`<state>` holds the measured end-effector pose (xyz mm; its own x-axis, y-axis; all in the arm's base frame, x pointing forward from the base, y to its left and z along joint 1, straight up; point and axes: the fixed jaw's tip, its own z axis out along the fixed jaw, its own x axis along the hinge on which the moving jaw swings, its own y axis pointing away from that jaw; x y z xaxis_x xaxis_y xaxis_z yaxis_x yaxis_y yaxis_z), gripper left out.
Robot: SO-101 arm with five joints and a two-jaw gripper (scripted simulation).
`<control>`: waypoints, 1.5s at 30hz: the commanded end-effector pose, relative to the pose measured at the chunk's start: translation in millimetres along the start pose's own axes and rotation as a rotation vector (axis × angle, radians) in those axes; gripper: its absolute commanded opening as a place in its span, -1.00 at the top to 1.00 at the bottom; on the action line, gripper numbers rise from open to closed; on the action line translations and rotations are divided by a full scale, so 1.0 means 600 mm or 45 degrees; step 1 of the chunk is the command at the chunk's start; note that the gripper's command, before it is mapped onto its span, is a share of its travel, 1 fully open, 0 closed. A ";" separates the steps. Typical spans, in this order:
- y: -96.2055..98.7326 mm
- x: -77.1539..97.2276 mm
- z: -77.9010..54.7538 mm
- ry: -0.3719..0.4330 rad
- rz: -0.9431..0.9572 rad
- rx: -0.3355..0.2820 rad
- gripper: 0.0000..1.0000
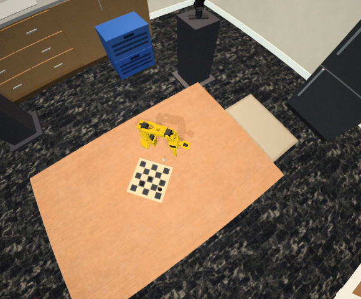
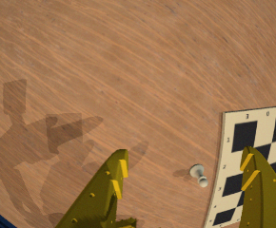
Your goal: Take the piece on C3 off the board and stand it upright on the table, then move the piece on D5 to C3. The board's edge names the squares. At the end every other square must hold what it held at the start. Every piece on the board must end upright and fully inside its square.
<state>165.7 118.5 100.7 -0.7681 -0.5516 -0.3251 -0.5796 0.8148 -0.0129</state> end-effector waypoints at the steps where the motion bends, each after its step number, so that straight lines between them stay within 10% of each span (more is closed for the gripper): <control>1: 0.041 0.002 -0.004 0.029 -0.142 -0.050 0.25; 45: 0.078 0.012 -0.011 0.055 -0.285 -0.094 0.20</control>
<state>132.8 150.1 104.4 -0.6335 -0.7174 -0.2899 -0.7472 0.6645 -0.0118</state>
